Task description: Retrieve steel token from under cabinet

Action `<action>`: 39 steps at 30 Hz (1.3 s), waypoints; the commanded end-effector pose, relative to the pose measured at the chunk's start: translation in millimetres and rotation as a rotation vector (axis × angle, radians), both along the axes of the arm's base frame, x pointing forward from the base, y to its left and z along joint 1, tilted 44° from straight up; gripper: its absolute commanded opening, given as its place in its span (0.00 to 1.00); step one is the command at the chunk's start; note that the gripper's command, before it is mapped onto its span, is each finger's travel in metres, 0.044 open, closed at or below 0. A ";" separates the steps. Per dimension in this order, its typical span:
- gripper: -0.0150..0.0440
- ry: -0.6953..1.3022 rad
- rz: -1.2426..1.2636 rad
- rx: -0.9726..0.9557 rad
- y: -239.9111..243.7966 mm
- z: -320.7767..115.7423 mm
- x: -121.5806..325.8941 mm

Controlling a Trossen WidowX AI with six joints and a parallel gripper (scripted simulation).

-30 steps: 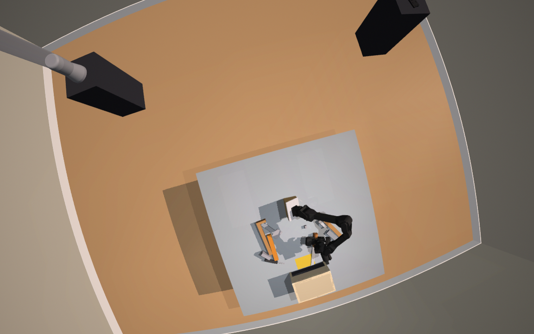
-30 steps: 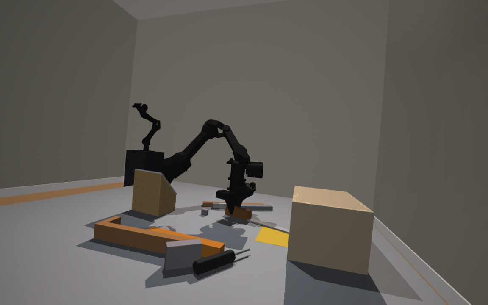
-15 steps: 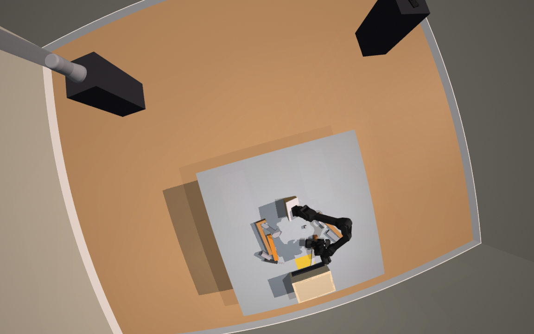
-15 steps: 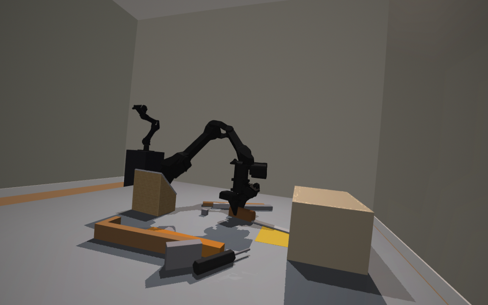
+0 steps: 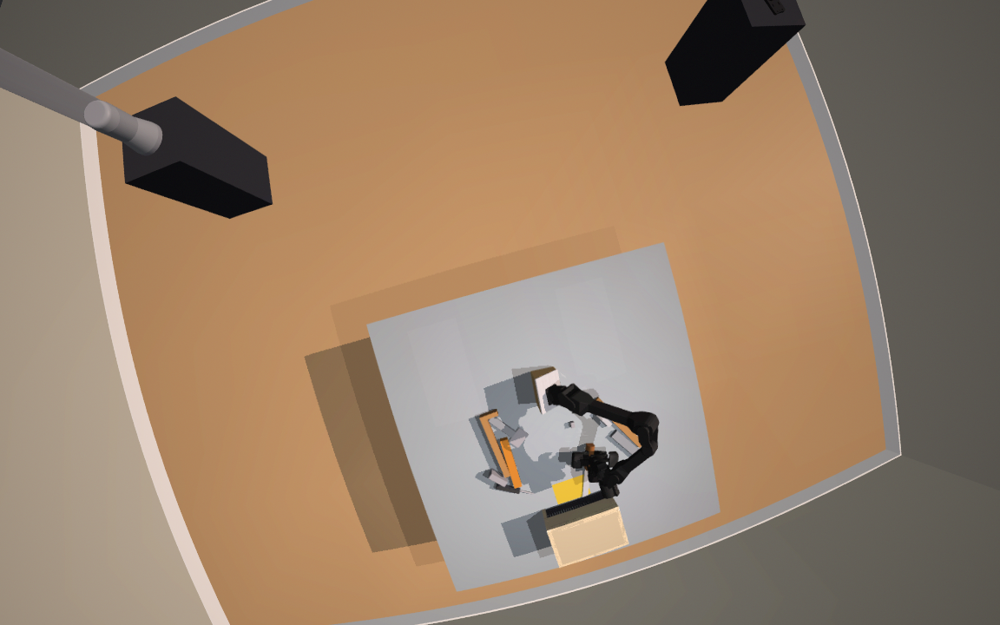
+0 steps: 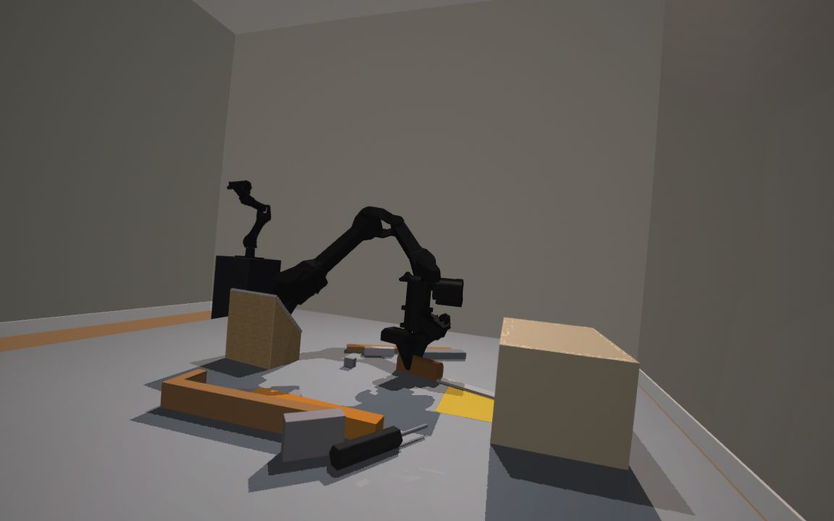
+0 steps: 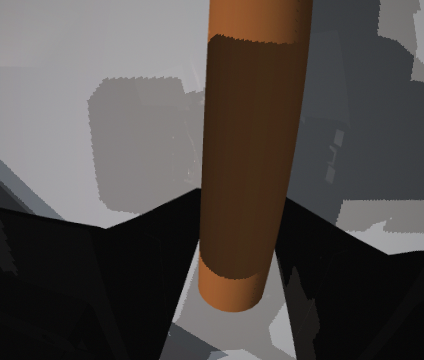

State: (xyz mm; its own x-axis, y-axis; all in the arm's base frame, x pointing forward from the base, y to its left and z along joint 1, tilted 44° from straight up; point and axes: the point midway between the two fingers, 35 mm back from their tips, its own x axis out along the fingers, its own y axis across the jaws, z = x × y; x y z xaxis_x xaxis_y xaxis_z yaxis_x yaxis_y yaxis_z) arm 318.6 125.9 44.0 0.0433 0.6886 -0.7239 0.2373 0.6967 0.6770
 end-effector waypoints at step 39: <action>0.25 -0.008 0.004 0.002 -8.3 -4.0 45.6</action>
State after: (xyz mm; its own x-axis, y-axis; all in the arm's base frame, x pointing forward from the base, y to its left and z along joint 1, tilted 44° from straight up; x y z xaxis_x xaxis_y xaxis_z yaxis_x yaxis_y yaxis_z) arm 359.8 117.8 39.6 0.0449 0.6884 -0.7240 0.2358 0.6969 0.6773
